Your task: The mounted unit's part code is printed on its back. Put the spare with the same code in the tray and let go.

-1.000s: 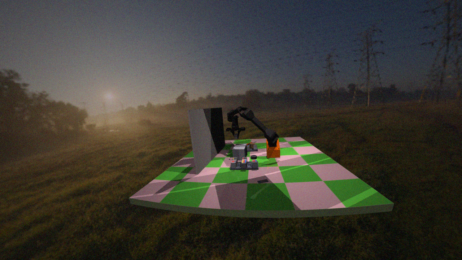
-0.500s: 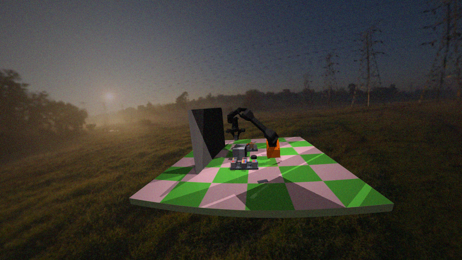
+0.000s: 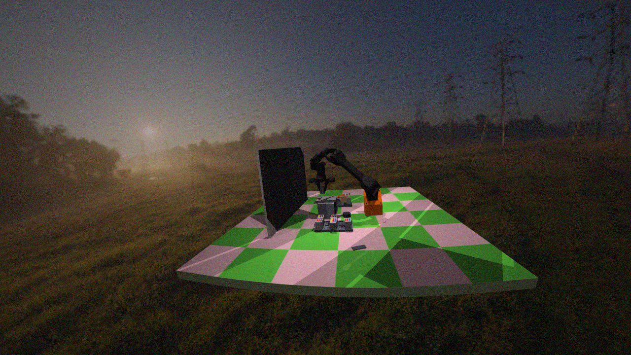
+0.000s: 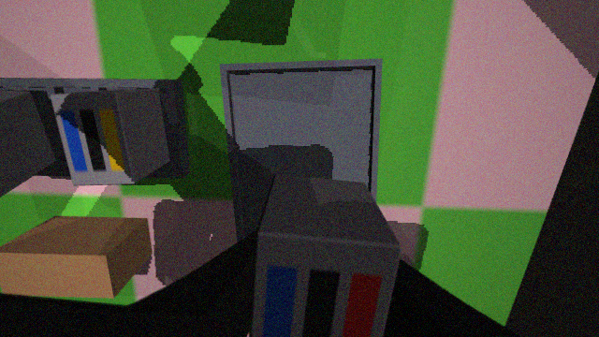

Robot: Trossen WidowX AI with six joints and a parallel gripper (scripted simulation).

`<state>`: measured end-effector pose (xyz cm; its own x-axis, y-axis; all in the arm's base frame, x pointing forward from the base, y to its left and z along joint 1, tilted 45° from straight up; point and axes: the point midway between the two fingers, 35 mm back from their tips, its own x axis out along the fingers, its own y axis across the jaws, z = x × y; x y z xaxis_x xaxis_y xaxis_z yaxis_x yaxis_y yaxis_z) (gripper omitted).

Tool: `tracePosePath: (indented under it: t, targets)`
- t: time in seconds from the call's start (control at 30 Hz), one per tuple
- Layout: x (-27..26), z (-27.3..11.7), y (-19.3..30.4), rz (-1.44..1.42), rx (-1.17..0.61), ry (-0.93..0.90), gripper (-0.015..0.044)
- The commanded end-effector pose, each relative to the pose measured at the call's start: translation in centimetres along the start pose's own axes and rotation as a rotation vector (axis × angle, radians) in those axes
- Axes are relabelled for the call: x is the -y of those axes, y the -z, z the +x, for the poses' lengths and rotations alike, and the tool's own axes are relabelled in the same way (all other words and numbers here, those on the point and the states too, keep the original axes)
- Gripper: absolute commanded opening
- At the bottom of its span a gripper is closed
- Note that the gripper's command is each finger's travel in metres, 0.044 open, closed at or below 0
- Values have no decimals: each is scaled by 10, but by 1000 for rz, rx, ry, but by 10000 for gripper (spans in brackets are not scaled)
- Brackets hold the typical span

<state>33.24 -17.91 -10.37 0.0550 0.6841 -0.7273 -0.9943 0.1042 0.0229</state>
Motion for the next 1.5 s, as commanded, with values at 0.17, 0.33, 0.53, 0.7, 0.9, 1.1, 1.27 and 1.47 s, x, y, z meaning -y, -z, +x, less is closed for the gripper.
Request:
tracePosePath:
  t: [0.17,0.33,0.53,0.7,0.9,1.1,1.27,1.47]
  targets:
    - [1,9,0,7,3,3,0]
    - [1,14,0,7,3,3,0]
    - [1,20,0,7,3,3,0]
    - [1,25,0,6,3,3,0]
    - [1,31,-1,6,3,3,0]
    - [1,36,-1,6,4,3,0]
    - [1,41,-1,6,4,3,0]
    - [0,47,-1,6,5,3,0]
